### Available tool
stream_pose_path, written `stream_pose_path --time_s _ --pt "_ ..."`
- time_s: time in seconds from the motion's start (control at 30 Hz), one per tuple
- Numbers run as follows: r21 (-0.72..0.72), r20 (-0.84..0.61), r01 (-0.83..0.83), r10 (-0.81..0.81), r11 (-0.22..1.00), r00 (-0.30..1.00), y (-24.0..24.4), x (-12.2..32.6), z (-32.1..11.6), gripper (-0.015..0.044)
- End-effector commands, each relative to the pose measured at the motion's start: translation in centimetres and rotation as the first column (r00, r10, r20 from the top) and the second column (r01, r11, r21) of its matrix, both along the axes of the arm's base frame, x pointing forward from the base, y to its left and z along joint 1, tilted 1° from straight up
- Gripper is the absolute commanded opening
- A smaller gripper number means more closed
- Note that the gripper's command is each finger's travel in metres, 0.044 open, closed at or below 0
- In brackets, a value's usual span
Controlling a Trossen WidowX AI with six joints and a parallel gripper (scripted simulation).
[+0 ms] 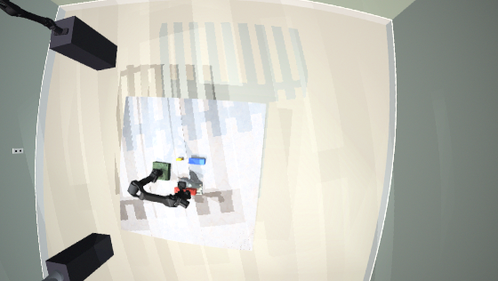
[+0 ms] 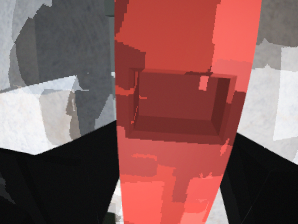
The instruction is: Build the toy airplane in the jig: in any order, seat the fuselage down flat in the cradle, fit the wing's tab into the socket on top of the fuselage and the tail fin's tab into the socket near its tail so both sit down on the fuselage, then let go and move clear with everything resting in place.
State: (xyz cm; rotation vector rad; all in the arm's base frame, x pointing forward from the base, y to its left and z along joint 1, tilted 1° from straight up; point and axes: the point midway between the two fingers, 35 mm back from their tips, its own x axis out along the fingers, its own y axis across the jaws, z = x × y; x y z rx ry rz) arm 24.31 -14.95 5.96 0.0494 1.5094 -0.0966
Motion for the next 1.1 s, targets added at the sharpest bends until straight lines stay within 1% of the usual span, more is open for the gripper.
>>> stream_pose_path --time_s 0.0,0.4,0.7,0.87,1.03,1.07 --pt "0.012 -0.01 -0.004 0.005 1.0 1.0 0.2 0.0 -1.1 0.0197" --pt "0.012 -0.01 -0.004 0.005 1.0 1.0 0.2 0.0 -3.1 0.0197" --pt "0.012 -0.01 -0.004 0.005 1.0 1.0 0.2 0.0 -3.2 0.0197" --pt "0.004 -0.007 -0.003 0.003 1.0 1.0 0.1 0.0 -2.9 0.0164" --pt "0.004 -0.007 -0.003 0.003 1.0 1.0 0.1 0.0 -2.9 0.0032" --pt "0.004 -0.007 -0.003 0.003 1.0 1.0 0.1 0.0 -2.9 0.0059"
